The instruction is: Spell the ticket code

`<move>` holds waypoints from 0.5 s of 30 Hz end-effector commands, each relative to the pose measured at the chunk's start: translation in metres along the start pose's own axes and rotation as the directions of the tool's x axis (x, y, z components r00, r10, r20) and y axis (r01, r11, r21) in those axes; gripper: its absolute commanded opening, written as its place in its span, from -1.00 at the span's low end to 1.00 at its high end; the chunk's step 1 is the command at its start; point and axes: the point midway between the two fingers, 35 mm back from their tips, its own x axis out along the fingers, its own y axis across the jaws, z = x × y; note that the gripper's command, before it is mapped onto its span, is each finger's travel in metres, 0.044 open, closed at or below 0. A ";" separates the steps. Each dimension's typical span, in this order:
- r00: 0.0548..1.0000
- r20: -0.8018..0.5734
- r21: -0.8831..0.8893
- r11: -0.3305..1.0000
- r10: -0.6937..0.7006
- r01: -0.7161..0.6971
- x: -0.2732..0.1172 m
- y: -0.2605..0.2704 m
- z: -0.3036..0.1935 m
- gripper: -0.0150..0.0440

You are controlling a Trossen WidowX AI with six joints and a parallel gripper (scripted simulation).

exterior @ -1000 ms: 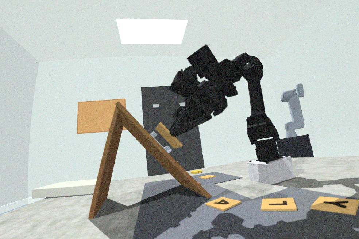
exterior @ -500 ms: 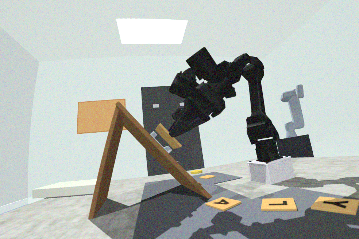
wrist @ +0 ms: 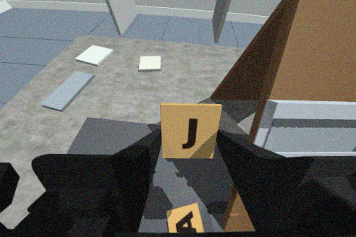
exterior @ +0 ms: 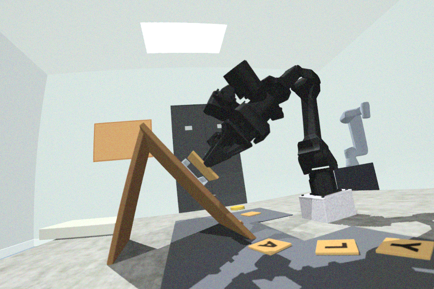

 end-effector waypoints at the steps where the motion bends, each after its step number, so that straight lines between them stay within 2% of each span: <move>1: 1.000 -0.003 -0.004 1.000 0.001 -0.001 0.000 -0.003 -0.002 -0.49; 15: 1.000 -0.003 -0.004 1.000 0.001 -0.001 0.000 -0.010 -0.001 -0.49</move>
